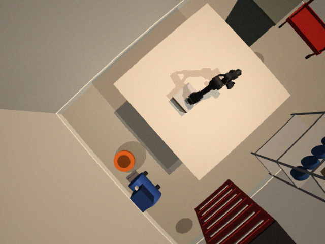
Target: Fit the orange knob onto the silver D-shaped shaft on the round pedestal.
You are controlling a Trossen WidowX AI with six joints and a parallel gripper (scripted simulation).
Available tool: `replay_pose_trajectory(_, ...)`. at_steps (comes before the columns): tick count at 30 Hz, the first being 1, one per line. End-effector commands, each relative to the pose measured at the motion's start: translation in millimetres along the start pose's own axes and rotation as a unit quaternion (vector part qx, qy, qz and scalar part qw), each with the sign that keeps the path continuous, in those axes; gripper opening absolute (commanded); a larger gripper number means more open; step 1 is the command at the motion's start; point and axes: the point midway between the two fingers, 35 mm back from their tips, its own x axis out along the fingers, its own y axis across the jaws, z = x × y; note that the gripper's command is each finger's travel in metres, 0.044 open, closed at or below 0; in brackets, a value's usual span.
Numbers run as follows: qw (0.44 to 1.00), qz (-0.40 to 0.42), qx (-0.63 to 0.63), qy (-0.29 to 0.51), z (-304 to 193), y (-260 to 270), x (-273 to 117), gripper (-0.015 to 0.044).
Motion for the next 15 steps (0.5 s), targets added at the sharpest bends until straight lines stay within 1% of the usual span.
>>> replay_pose_trajectory(1, 1.0, -0.001, 0.014, 0.001, -0.6, -1.7, 3.7, 0.0)
replay_pose_trajectory(11, 1.0, 0.0, 0.008, 0.0, -0.1, -0.6, 2.3, 0.0)
replay_pose_trajectory(15, 1.0, 0.0, 0.008, 0.0, -0.1, -0.6, 2.3, 0.0105)
